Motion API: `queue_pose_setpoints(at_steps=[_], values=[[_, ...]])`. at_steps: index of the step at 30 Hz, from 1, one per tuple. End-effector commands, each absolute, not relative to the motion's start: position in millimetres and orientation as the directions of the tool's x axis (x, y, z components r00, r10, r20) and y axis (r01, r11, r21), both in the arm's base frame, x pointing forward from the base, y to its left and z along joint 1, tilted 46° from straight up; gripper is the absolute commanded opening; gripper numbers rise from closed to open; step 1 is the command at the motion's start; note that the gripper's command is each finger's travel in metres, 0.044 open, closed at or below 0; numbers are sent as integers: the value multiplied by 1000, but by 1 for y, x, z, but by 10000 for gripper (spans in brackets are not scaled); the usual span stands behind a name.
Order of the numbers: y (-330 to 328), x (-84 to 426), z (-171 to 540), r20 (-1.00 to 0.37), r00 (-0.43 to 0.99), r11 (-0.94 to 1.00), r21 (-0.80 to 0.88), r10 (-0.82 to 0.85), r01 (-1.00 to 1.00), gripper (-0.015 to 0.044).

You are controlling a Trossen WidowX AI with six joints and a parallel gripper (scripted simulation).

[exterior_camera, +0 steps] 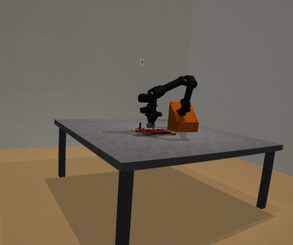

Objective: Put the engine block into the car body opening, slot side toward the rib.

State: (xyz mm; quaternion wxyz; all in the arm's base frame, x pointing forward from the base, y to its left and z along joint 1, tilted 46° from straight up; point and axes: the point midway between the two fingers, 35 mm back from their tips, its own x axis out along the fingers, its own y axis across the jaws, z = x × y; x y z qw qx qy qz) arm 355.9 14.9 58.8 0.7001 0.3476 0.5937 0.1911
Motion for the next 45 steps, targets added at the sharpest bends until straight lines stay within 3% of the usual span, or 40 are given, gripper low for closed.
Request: queue_pose_setpoints(at_steps=[1,4,45], values=[[15,356,60,-696,227,682,716,681,148,79],[15,356,60,-696,227,681,717,681,153,157],[17,357,60,-696,227,681,717,682,151,159]])
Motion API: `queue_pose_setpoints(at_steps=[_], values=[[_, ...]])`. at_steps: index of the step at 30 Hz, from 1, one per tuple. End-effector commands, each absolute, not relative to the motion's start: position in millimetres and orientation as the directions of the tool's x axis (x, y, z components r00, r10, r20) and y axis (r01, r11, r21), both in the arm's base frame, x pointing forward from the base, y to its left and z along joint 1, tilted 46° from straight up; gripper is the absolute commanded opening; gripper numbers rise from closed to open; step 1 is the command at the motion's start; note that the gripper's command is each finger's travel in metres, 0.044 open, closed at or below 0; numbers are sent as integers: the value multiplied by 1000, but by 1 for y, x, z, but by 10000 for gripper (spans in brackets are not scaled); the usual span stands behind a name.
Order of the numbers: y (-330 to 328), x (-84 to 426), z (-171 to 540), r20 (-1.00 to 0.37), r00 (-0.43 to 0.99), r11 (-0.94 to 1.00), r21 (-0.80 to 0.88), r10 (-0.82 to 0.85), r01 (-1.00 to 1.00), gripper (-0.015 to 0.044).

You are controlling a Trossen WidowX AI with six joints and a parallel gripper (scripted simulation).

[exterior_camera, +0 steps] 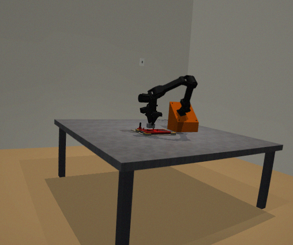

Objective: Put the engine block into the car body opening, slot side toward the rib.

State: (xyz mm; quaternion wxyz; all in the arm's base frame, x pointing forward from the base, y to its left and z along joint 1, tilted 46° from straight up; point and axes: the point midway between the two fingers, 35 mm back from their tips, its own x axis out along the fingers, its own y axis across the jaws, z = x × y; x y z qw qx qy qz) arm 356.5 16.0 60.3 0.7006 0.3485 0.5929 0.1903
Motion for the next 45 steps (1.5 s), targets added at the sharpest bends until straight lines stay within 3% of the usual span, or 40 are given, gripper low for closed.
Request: queue_pose_setpoints(at_steps=[1,45], values=[[17,357,60,-696,227,681,717,682,152,159],[24,360,53,-695,227,681,717,682,151,159]])
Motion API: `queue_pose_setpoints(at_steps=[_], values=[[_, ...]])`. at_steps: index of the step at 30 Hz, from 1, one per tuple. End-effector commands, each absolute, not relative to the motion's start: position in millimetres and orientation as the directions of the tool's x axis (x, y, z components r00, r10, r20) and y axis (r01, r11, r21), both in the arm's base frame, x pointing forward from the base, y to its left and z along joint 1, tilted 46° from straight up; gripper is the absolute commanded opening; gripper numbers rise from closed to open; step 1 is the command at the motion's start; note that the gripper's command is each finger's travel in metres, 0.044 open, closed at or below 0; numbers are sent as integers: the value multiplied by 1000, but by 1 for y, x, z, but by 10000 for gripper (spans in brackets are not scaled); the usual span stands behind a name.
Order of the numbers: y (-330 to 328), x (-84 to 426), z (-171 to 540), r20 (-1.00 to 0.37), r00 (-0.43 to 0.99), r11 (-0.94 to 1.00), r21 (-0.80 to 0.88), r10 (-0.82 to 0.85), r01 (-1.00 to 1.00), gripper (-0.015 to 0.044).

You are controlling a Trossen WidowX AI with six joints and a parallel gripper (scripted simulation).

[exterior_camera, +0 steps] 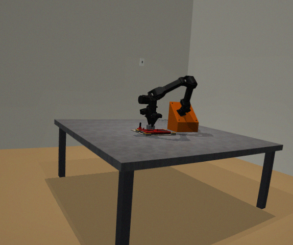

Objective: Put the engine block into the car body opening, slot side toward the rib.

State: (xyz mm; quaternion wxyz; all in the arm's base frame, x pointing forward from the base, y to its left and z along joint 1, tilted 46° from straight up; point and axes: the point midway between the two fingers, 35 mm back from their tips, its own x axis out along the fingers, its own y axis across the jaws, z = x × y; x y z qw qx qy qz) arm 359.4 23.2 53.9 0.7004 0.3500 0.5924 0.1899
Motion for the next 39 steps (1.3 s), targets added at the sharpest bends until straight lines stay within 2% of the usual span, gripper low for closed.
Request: queue_pose_setpoints(at_steps=[1,39], values=[[24,360,53,-695,227,681,717,682,151,159],[30,362,47,-695,227,680,717,682,151,159]])
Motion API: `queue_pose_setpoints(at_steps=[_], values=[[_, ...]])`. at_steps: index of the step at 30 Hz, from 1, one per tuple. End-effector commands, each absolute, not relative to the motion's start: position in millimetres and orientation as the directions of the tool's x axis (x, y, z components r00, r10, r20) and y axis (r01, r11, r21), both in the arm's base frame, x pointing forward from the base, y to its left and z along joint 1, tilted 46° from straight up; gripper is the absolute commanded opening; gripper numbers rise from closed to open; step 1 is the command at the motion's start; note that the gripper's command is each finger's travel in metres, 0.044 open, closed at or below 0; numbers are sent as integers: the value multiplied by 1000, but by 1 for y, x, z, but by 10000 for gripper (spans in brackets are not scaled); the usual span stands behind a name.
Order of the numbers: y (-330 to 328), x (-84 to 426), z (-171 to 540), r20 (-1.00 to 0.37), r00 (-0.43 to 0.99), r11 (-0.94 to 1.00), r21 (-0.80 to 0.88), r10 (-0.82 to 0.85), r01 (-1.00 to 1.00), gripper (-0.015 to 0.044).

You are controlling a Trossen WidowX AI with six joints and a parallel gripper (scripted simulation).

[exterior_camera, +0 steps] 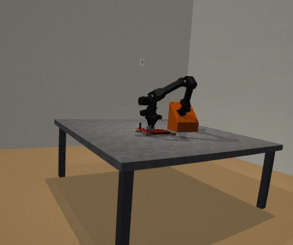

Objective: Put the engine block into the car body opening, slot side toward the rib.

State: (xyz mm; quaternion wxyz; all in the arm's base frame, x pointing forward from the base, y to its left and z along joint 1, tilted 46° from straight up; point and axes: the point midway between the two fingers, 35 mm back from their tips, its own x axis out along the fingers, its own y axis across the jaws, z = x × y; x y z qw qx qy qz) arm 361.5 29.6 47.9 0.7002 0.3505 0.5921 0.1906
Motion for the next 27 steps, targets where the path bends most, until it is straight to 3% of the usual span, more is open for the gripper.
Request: queue_pose_setpoints(at_steps=[1,18,27], values=[[30,362,47,-695,227,680,717,682,151,159],[33,363,44,-695,227,680,717,682,151,159],[33,362,45,-695,226,681,717,683,148,395]])
